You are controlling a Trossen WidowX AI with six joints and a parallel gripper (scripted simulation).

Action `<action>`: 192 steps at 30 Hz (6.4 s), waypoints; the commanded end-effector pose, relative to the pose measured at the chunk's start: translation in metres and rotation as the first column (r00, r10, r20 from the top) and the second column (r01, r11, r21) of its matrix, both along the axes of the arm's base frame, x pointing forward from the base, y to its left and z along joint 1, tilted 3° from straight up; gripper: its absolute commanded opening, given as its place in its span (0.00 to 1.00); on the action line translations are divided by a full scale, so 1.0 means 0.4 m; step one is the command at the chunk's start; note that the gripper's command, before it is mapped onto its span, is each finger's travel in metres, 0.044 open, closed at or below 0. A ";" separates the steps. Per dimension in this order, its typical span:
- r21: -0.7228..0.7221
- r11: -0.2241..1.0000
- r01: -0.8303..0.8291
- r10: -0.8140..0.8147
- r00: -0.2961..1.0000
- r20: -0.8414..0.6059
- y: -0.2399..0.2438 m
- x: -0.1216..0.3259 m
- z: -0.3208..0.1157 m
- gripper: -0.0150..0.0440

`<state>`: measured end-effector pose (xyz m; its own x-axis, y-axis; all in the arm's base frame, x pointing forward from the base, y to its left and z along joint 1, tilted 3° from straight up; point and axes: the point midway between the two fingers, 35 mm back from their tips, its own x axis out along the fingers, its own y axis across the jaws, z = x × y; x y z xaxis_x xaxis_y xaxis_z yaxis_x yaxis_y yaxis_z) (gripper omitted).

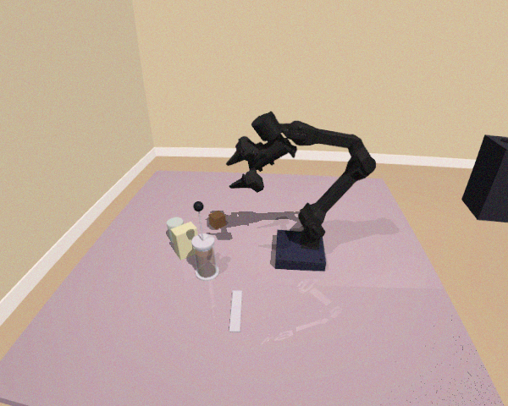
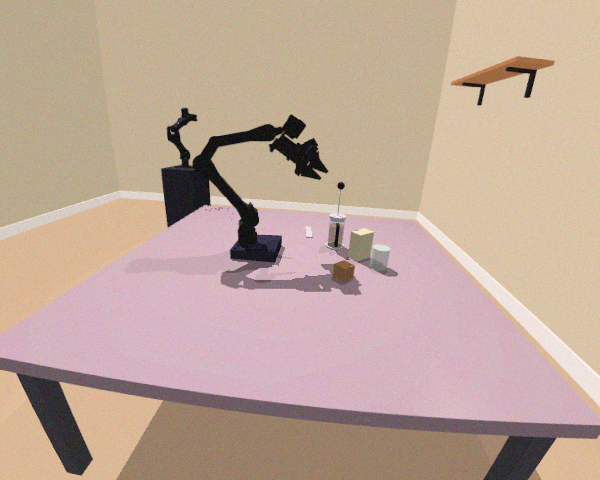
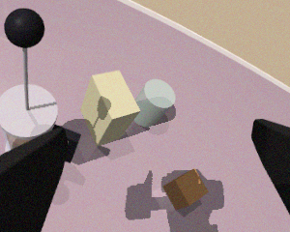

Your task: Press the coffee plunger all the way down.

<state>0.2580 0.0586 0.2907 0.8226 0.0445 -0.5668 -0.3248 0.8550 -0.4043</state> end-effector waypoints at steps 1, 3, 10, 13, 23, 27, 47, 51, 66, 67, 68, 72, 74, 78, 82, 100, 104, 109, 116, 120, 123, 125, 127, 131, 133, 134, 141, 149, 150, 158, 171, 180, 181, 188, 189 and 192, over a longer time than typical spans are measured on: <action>0.324 0.942 -0.083 0.094 0.995 -0.017 0.161 0.074 0.055 1.00; 0.413 0.905 -0.103 0.125 0.992 -0.026 0.211 0.093 0.073 1.00; 0.424 0.899 -0.106 0.129 0.991 -0.027 0.218 0.097 0.006 1.00; 0.424 0.899 -0.106 0.129 0.991 -0.027 0.217 0.095 -0.061 1.00; 0.424 0.899 -0.106 0.129 0.991 -0.026 0.222 0.108 -0.080 1.00; 0.425 0.899 -0.106 0.129 0.991 -0.026 0.229 0.120 -0.088 1.00; 0.425 0.899 -0.107 0.129 0.991 -0.023 0.256 0.174 -0.125 1.00; 0.425 0.899 -0.107 0.129 0.991 -0.023 0.256 0.174 -0.125 0.82; 0.425 0.899 -0.107 0.129 0.991 -0.023 0.256 0.174 -0.125 0.46; 0.425 0.899 -0.107 0.129 0.991 -0.023 0.256 0.174 -0.125 0.46; 0.425 0.899 -0.107 0.129 0.991 -0.023 0.256 0.174 -0.125 0.46; 0.425 0.899 -0.107 0.129 0.991 -0.023 0.256 0.176 -0.132 0.46; 0.425 0.899 -0.107 0.129 0.991 -0.023 0.257 0.177 -0.139 0.46; 0.425 0.899 -0.107 0.129 0.991 -0.023 0.259 0.180 -0.155 0.46; 0.426 0.899 -0.107 0.129 0.991 -0.023 0.260 0.182 -0.171 0.46; 0.426 0.898 -0.107 0.129 0.991 -0.023 0.265 0.191 -0.246 0.46; 0.426 0.898 -0.107 0.129 0.991 -0.023 0.266 0.193 -0.262 0.46; 0.426 0.898 -0.107 0.129 0.991 -0.022 0.266 0.194 -0.283 0.46; 0.426 0.898 -0.107 0.129 0.991 -0.022 0.268 0.196 -0.312 0.46; 0.426 0.898 -0.107 0.129 0.991 -0.022 0.268 0.198 -0.328 0.46; 0.426 0.898 -0.107 0.129 0.991 -0.022 0.269 0.199 -0.341 0.46; 0.426 0.898 -0.107 0.129 0.991 -0.022 0.270 0.200 -0.349 0.46; 0.426 0.898 -0.107 0.129 0.991 -0.022 0.270 0.201 -0.357 0.46; 0.426 0.898 -0.108 0.129 0.991 -0.022 0.272 0.204 -0.373 0.46; 0.426 0.898 -0.108 0.129 0.991 -0.022 0.273 0.206 -0.380 0.46; 0.426 0.898 -0.108 0.129 0.991 -0.022 0.274 0.207 -0.384 0.46; 0.426 0.898 -0.108 0.129 0.991 -0.022 0.281 0.221 -0.395 0.46; 0.426 0.898 -0.108 0.129 0.991 -0.021 0.286 0.230 -0.393 0.46; 0.426 0.898 -0.108 0.129 0.991 -0.021 0.287 0.231 -0.392 0.46; 0.426 0.898 -0.108 0.129 0.991 -0.021 0.288 0.234 -0.389 0.46; 0.426 0.898 -0.108 0.129 0.991 -0.021 0.291 0.238 -0.384 0.46; 0.426 0.898 -0.108 0.129 0.991 -0.021 0.293 0.242 -0.381 0.46; 0.426 0.898 -0.108 0.129 0.991 -0.021 0.293 0.242 -0.381 0.46; 0.426 0.898 -0.108 0.129 0.991 -0.021 0.294 0.245 -0.379 0.46; 0.426 0.898 -0.108 0.129 0.991 -0.021 0.294 0.245 -0.379 0.46; 0.426 0.898 -0.108 0.129 0.991 -0.021 0.295 0.246 -0.379 0.46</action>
<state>0.3581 0.1773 0.1578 0.7940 0.3980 -0.4595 -0.4471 0.8945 0.0023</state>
